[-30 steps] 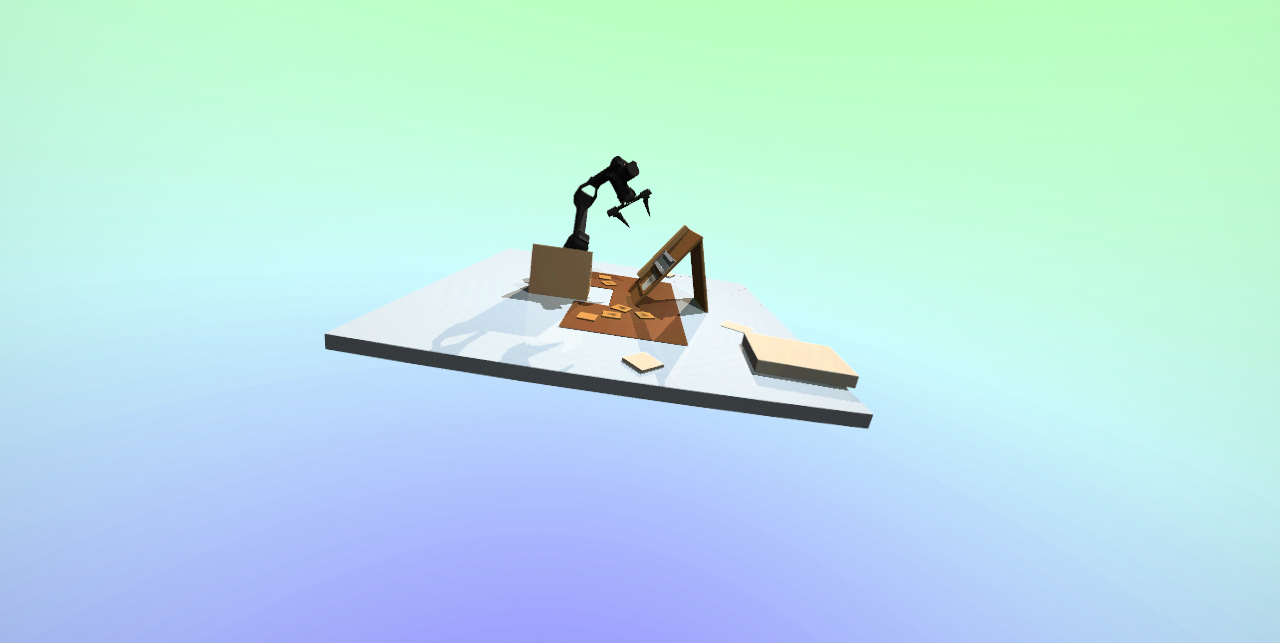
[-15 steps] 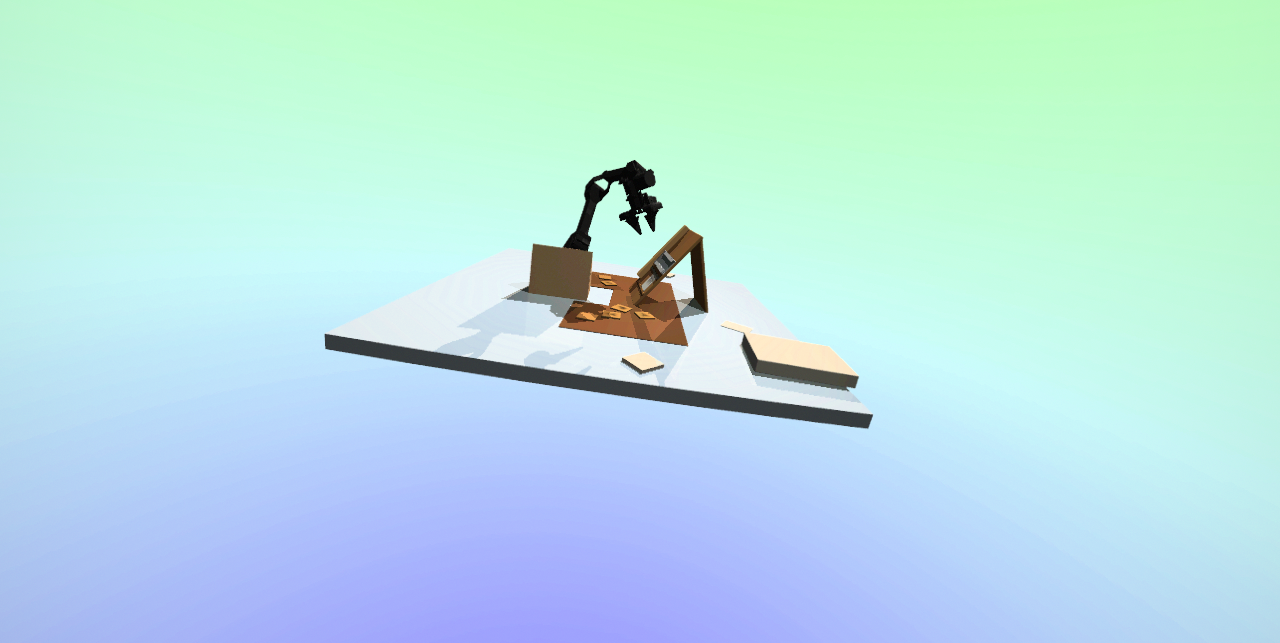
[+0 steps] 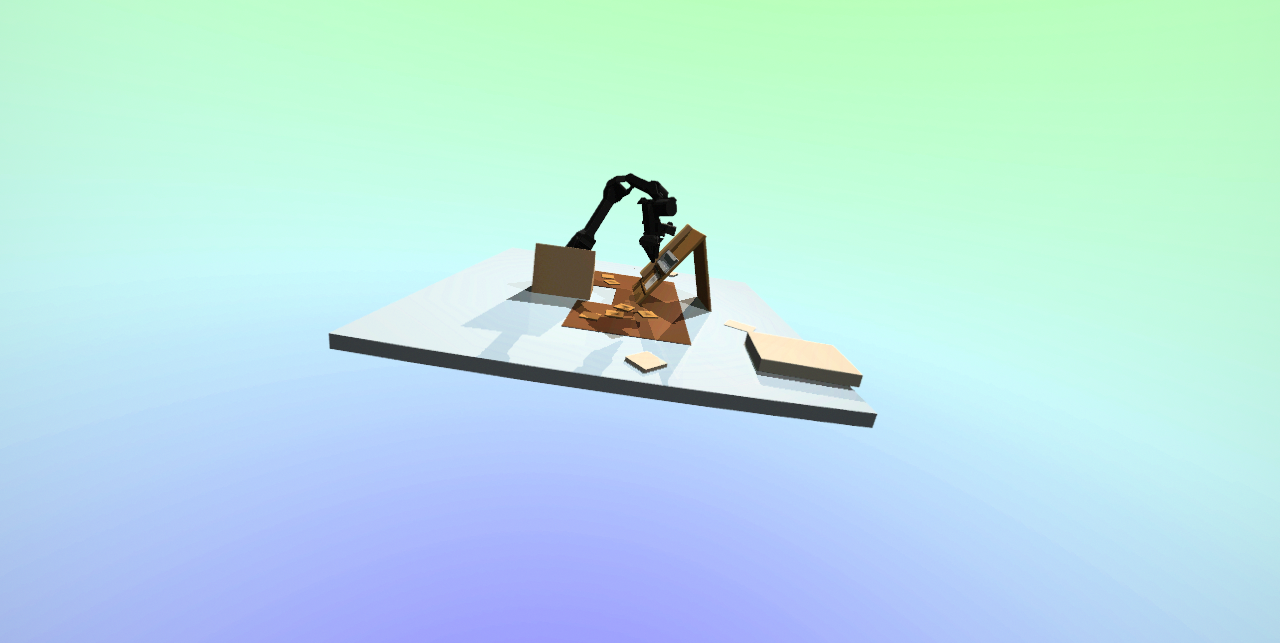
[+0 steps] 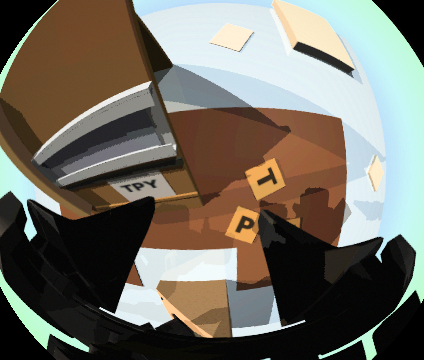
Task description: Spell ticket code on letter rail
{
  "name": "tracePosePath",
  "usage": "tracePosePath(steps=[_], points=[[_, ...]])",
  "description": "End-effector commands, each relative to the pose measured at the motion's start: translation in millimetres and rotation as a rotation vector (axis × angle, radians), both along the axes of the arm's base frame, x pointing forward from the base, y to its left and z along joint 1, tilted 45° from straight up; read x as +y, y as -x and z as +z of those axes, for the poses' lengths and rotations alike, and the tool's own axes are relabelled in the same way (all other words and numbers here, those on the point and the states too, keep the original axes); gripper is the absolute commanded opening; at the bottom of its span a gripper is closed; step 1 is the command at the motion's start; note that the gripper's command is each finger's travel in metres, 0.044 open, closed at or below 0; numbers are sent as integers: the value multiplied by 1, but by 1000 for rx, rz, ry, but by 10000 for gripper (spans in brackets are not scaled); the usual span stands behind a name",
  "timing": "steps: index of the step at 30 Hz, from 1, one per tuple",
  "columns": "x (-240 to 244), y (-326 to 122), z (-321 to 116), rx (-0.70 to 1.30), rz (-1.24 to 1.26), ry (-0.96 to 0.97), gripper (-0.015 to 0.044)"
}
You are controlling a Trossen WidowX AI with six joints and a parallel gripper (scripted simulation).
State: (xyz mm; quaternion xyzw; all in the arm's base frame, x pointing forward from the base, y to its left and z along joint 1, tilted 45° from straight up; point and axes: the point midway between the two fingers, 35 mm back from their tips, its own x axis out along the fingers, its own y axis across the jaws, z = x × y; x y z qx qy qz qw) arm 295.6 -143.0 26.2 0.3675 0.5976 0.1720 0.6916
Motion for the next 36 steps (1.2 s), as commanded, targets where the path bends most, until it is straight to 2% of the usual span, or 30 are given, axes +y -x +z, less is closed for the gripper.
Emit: tracePosePath(steps=[1,10,22,28,36], points=[[6,-5,-70,415,-267,-72,340],[21,0,-146,844,-557,-97,340],[19,-3,-148,844,-557,-97,340],[40,-6,-172,843,-557,-98,340],[42,-5,-175,844,-557,-99,340]])
